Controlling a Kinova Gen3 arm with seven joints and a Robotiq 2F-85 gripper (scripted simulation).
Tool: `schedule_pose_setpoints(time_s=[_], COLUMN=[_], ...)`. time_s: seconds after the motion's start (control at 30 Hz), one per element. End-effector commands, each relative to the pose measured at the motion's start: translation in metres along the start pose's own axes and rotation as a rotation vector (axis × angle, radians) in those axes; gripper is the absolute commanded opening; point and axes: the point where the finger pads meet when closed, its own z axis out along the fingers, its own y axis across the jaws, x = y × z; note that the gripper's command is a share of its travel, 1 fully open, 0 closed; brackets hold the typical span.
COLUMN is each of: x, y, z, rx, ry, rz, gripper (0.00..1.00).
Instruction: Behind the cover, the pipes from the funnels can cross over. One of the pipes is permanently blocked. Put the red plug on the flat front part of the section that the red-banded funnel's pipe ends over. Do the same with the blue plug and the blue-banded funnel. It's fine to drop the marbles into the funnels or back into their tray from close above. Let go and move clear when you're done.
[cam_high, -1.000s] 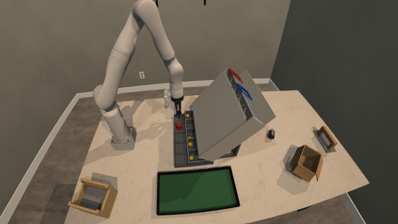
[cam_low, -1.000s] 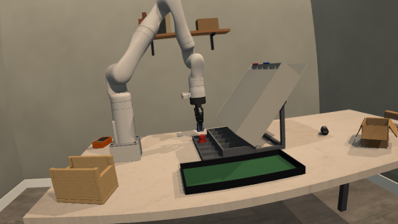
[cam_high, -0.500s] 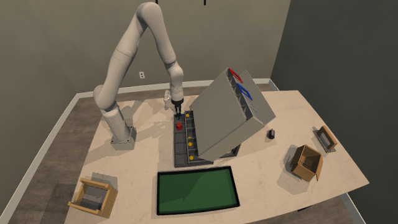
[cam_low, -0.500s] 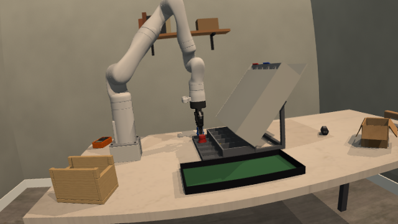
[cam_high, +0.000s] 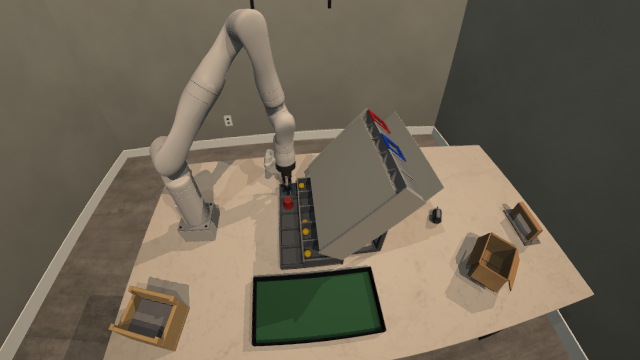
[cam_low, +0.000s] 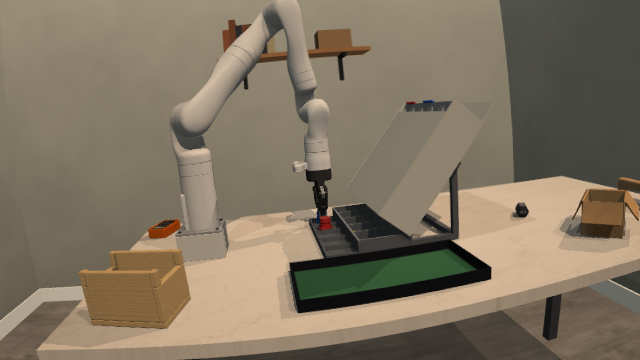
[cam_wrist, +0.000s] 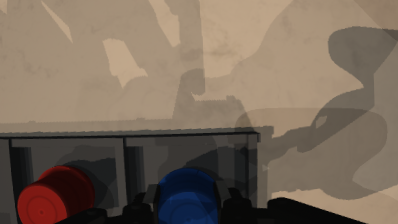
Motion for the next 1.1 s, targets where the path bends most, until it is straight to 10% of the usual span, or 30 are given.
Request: schedule_pose_setpoints(time_s=[0.0,0.6,0.63,1.07], x=[0.0003,0.0,0.0003,0.0003], y=[-0.0001,0.0003,-0.0003,-0.0003], z=[0.001,0.0018,0.0008,0.0008], rx=[-0.002,-0.001,0.001,0.001], ry=[-0.001,-0.001,0.001,0.001], rz=[0.001,0.0,0.0,0.0], gripper=[0.0,0.0,0.42,0.42])
